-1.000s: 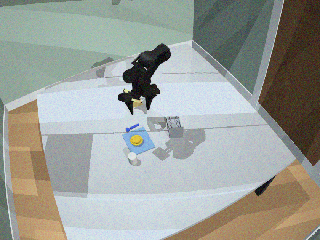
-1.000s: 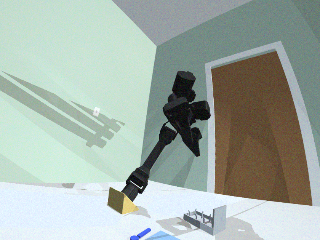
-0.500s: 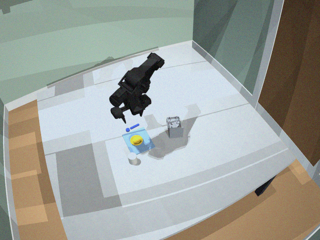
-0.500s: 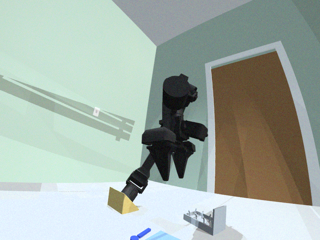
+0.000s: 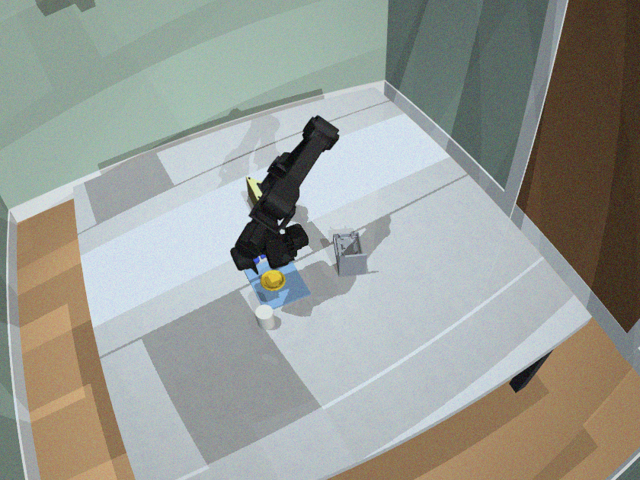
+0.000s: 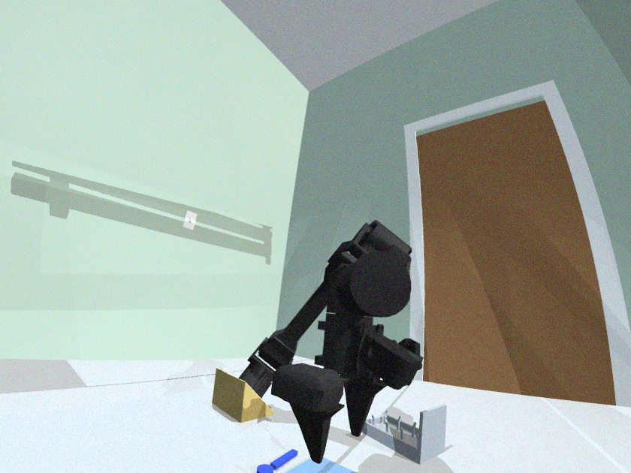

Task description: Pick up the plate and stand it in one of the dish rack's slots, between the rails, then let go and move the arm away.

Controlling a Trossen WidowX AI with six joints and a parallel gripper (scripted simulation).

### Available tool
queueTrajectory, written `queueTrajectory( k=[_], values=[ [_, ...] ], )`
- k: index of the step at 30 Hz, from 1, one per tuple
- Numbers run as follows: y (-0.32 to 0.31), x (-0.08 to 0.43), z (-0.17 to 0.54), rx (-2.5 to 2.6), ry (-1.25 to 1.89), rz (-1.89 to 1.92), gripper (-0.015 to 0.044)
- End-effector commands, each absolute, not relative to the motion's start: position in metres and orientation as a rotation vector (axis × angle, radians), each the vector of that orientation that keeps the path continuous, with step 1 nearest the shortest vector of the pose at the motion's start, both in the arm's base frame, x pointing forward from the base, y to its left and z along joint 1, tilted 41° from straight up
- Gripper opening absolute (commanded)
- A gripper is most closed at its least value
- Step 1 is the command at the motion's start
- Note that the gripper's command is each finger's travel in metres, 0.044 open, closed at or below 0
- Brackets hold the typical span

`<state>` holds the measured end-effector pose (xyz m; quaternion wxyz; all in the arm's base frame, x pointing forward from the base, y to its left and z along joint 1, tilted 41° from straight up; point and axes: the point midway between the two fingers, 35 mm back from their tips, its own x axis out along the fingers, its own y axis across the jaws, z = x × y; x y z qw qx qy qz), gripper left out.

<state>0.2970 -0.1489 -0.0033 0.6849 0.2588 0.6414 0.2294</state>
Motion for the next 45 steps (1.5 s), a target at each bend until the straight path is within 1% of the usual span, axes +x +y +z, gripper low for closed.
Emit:
queueTrajectory(
  k=[1,38,43,45],
  values=[
    [-0.146,0.298,-0.008,0.585,1.435,0.501,0.0400],
    [-0.111,0.302,-0.054,0.586,1.434,0.503,0.0400],
    [-0.111,0.302,-0.054,0.586,1.434,0.503,0.0368],
    [-0.111,0.302,-0.054,0.586,1.434,0.503,0.0368]
  ],
)
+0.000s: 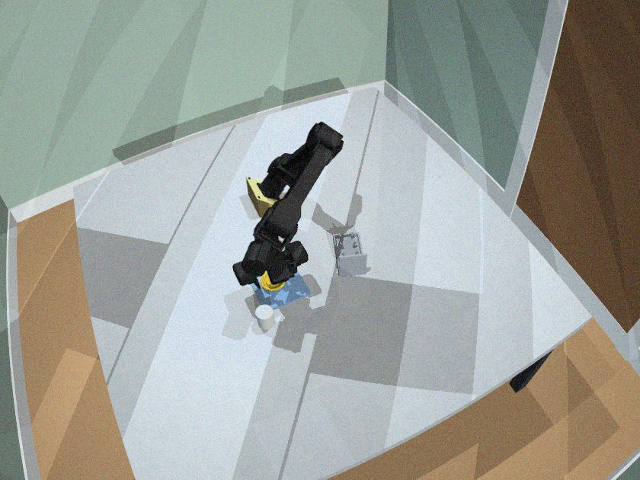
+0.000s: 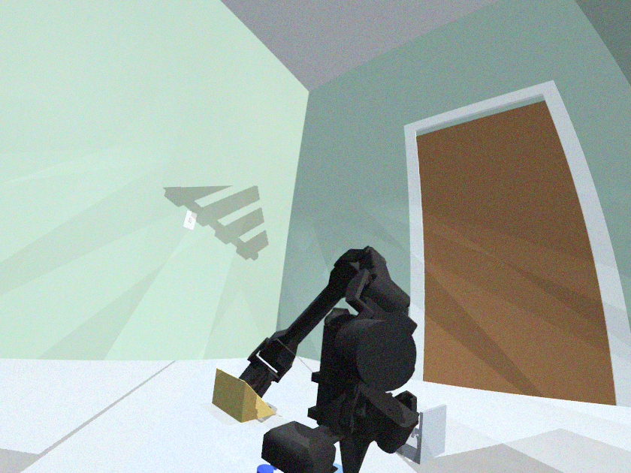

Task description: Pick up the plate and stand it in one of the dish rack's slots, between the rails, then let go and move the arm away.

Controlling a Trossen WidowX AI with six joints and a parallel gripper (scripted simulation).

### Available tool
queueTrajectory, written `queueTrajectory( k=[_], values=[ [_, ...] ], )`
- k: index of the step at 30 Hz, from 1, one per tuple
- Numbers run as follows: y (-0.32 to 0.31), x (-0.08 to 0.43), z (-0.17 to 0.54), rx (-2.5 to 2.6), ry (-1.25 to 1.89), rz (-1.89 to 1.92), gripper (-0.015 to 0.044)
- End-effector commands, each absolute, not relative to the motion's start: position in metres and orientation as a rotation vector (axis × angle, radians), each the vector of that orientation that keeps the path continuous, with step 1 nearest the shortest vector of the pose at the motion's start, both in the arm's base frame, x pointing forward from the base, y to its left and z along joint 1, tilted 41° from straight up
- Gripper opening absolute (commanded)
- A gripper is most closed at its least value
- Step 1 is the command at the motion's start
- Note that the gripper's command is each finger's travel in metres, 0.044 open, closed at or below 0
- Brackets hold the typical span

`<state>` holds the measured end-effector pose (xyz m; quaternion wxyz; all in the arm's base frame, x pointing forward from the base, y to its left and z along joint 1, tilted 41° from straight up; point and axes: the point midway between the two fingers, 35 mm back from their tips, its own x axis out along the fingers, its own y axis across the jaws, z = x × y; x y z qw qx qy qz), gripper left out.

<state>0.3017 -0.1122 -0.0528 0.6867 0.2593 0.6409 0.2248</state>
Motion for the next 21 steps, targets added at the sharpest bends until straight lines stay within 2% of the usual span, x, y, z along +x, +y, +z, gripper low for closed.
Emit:
queueTrajectory(
  k=[1,14,21],
  values=[
    [-0.111,0.302,-0.054,0.586,1.434,0.503,0.0368],
    [-0.111,0.302,-0.054,0.586,1.434,0.503,0.0295],
    [-0.126,0.303,-0.039,0.584,1.434,0.500,0.0111]
  ],
)
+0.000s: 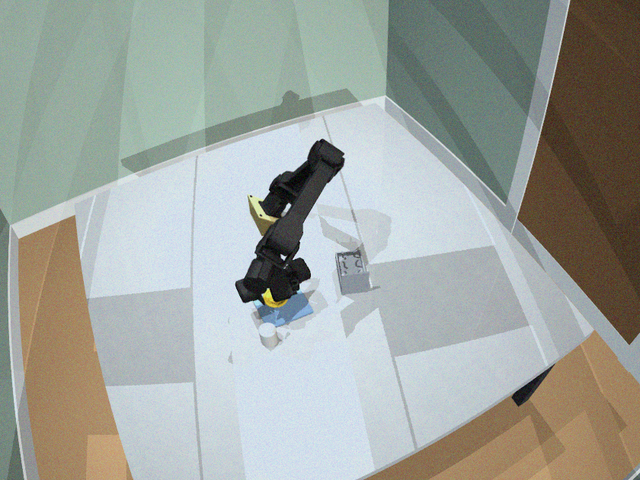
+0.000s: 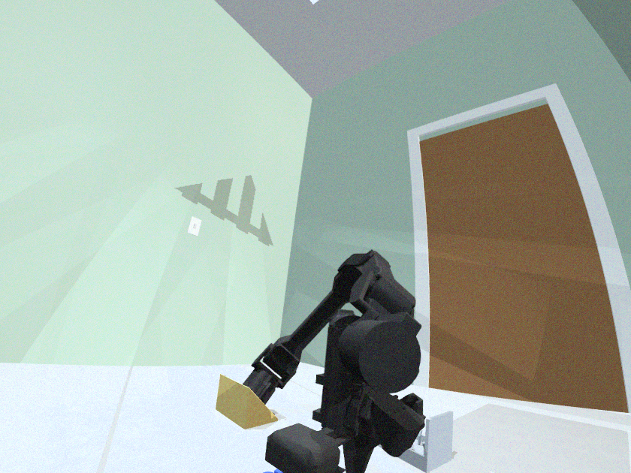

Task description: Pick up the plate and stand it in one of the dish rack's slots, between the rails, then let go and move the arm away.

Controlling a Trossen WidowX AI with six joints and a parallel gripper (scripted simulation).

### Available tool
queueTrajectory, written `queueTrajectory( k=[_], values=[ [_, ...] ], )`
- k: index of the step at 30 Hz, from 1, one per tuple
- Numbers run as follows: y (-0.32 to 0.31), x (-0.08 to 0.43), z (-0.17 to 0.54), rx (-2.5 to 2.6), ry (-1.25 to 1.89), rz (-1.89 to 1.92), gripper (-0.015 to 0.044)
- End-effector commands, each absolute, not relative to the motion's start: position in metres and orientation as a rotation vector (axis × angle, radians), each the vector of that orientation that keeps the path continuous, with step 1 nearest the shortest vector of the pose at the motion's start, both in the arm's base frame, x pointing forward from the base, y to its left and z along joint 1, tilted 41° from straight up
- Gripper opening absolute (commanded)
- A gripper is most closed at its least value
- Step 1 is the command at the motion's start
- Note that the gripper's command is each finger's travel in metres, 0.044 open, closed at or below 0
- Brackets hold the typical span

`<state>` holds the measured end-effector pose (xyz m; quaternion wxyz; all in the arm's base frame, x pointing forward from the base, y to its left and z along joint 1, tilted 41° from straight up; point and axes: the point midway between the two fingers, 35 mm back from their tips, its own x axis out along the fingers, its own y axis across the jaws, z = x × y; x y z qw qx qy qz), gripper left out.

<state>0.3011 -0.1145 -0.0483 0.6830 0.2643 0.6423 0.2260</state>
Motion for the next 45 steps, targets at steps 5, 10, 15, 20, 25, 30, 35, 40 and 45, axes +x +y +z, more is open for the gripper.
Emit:
queueTrajectory(
  k=[5,10,15,20,25,30,35,40,45],
  values=[
    [-0.142,0.303,-0.023,0.583,1.435,0.499,0.0000],
    [-0.157,0.302,-0.006,0.583,1.436,0.498,0.0000],
    [-0.171,0.300,0.011,0.583,1.436,0.498,0.0000],
    [-0.183,0.298,0.026,0.583,1.436,0.499,0.0000],
    [-0.186,0.298,0.031,0.588,1.438,0.495,0.0000],
    [-0.171,0.300,0.049,0.707,1.483,0.386,0.0000],
    [-0.152,0.300,0.069,0.844,1.527,0.257,0.0000],
    [-0.134,0.299,0.088,0.981,1.563,0.125,0.0000],
    [-0.115,0.296,0.105,1.118,1.591,-0.011,0.0000]
  ],
)
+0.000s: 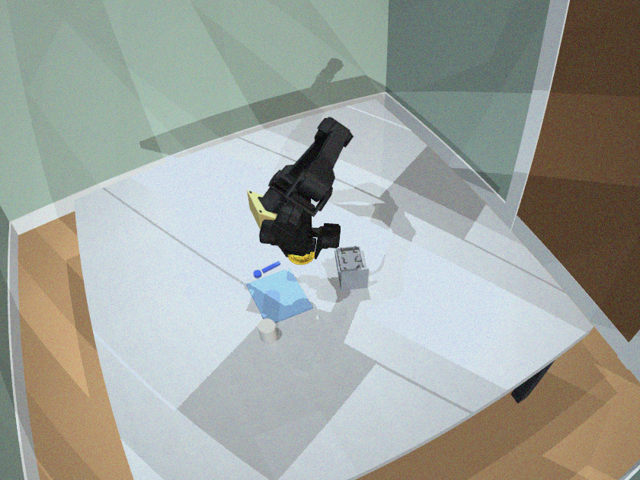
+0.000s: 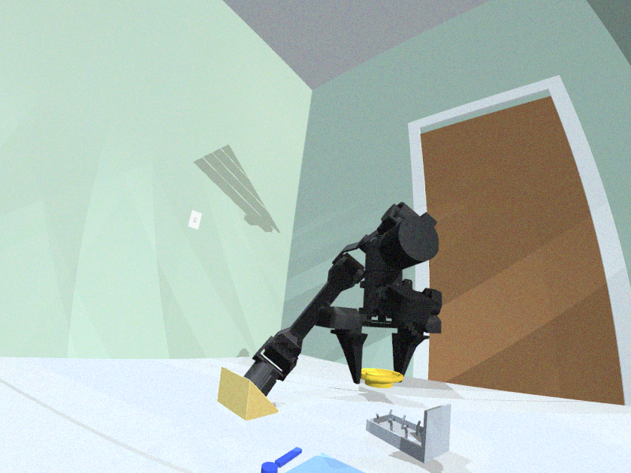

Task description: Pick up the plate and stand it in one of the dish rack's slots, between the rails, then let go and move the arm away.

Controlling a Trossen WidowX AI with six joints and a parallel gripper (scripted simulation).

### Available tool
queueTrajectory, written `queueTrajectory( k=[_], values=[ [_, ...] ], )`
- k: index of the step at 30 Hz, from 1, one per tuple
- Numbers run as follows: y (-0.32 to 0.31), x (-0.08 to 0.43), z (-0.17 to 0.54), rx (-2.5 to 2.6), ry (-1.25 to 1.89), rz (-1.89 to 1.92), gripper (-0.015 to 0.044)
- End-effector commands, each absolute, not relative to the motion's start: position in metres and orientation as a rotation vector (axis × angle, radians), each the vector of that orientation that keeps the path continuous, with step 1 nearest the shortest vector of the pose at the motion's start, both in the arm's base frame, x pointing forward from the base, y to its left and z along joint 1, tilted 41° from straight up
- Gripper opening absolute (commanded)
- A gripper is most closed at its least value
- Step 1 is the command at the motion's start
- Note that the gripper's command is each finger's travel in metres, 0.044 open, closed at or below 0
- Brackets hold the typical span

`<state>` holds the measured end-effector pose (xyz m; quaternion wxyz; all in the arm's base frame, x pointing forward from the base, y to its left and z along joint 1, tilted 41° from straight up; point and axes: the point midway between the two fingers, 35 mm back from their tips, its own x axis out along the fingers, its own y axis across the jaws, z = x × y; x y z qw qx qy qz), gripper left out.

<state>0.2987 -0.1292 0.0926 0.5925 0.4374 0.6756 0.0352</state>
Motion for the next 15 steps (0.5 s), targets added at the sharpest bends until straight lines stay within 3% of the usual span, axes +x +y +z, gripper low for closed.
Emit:
queueTrajectory(
  k=[1,15],
  values=[
    [-0.111,0.295,0.109,1.145,1.596,-0.038,0.0000],
    [-0.057,0.275,0.151,1.519,1.632,-0.436,0.0000]
  ],
)
